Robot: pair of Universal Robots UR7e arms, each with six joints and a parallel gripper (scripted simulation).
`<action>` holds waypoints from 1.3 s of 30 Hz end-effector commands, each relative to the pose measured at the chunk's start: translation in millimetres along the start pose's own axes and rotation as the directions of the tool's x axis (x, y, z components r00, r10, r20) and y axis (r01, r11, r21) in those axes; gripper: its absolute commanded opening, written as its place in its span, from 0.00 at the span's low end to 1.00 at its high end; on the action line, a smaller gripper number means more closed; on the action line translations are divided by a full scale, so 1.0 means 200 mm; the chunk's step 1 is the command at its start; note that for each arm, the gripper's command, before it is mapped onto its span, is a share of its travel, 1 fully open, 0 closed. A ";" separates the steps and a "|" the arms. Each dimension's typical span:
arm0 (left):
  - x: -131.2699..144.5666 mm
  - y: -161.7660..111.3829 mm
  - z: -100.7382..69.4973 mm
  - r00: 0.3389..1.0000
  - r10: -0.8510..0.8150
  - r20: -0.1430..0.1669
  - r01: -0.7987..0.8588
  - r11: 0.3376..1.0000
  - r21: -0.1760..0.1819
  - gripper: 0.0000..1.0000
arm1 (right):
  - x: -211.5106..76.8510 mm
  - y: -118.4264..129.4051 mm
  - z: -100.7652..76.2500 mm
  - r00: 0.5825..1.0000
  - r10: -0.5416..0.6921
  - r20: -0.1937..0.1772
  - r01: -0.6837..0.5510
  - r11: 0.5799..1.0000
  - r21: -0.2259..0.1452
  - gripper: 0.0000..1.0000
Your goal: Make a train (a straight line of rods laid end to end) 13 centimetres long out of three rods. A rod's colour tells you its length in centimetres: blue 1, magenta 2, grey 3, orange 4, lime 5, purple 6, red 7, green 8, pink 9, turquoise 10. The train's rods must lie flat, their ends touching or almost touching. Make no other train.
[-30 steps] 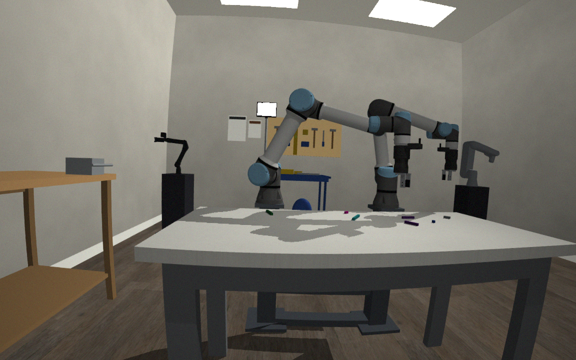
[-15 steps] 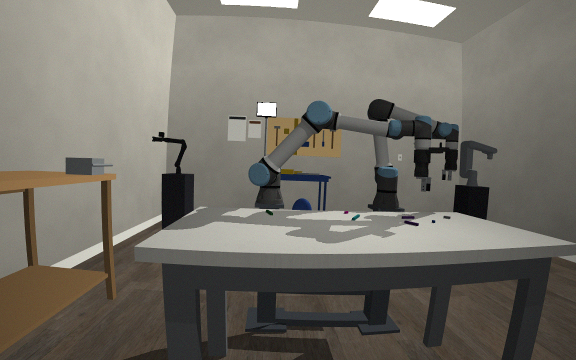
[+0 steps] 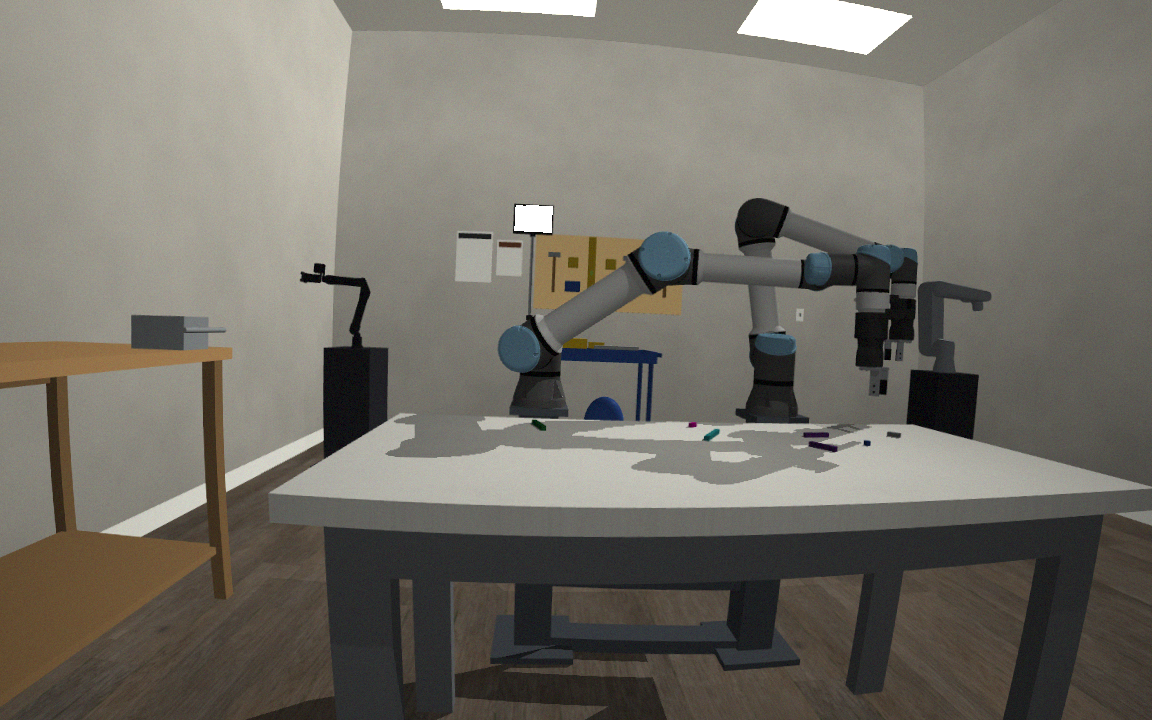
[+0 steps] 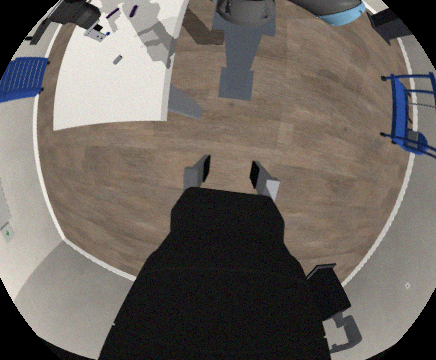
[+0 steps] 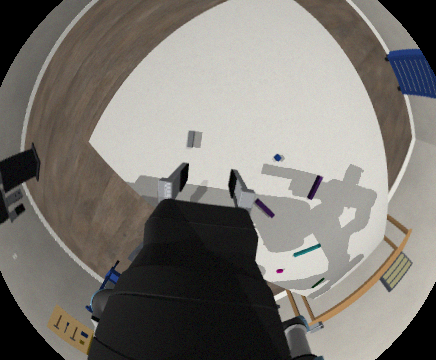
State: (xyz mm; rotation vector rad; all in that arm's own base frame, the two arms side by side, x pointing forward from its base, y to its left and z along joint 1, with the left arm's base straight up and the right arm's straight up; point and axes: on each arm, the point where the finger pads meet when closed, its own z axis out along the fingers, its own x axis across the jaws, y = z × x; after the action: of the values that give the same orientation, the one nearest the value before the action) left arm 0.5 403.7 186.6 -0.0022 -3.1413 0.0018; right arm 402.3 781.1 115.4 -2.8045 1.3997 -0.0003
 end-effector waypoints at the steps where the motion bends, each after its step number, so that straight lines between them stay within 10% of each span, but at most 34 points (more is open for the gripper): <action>1: 0.00 0.00 0.00 1.000 0.000 0.000 0.000 1.000 -0.001 1.00 | -0.07 -0.07 0.04 1.000 0.002 -0.002 -0.002 1.000 -0.004 1.00; 39: 0.00 0.00 0.00 1.000 0.000 0.000 0.000 1.000 -0.001 1.00 | -0.20 -0.16 0.21 1.000 0.007 -0.001 -0.007 1.000 -0.004 1.00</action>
State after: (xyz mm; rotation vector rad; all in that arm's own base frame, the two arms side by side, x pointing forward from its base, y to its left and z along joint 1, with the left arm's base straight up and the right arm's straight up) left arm 0.5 403.7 186.6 -0.0022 -3.1413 0.0018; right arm 402.9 831.9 72.1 -2.8052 1.4118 0.0002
